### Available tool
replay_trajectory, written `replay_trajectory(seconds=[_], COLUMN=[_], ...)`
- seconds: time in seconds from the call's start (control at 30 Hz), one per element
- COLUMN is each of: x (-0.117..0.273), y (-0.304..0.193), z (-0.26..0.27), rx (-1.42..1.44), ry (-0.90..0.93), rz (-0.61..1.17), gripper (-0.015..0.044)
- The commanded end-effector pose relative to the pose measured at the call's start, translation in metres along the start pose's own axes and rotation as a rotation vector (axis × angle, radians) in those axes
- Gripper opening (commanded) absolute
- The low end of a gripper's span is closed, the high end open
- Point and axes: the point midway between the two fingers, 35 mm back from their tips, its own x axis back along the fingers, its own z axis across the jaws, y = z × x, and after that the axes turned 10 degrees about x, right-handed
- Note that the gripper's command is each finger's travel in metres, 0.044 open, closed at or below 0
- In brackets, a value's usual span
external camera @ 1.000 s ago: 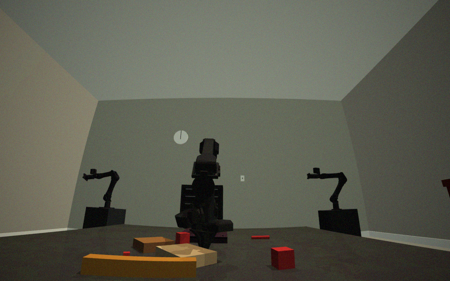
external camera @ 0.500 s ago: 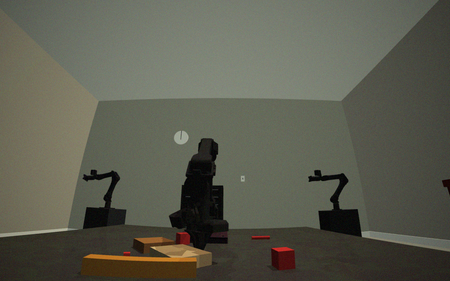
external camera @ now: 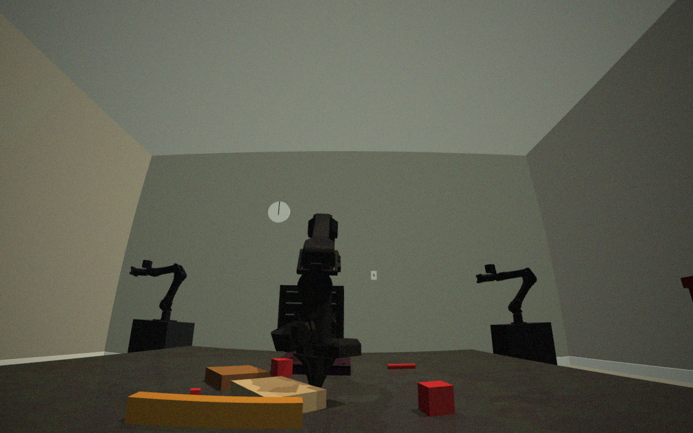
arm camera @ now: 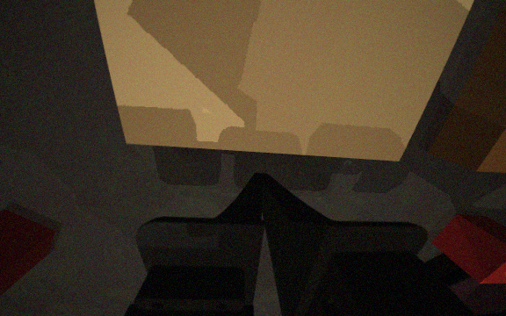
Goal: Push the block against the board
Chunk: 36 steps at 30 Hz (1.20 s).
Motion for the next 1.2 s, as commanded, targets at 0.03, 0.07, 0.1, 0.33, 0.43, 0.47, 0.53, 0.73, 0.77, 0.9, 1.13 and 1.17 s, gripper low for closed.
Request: replay_trajectory(seconds=[0.03, 0.07, 0.1, 0.33, 0.43, 0.47, 0.53, 0.73, 0.77, 0.9, 1.13, 1.17], x=[0.000, 0.000, 0.000, 0.000, 0.000, 0.000, 0.012, 0.055, 0.055, 0.051, 0.051, 0.051], y=[-0.009, -0.010, -0.012, -0.023, -0.028, -0.030, -0.024, -0.025, -0.025, -0.021, 0.004, 0.007], z=[0.001, 0.001, 0.001, 0.003, 0.003, 0.003, 0.004, 0.004, 0.004, 0.002, -0.035, -0.041], rx=[-0.006, -0.006, -0.006, -0.006, -0.006, -0.006, -0.001, -0.006, -0.006, 0.019, 0.253, 0.288], ry=[-0.002, -0.002, -0.002, -0.001, -0.001, -0.001, 0.000, -0.001, -0.001, 0.008, -0.002, -0.004], rz=[-0.004, -0.004, -0.004, -0.003, -0.002, -0.002, 0.001, -0.003, -0.003, -0.008, -0.009, -0.009], gripper=[0.0000, 0.0000, 0.0000, 0.0000, 0.0000, 0.0000, 0.0000, 0.0000, 0.0000, 0.0000, 0.0000, 0.0000])
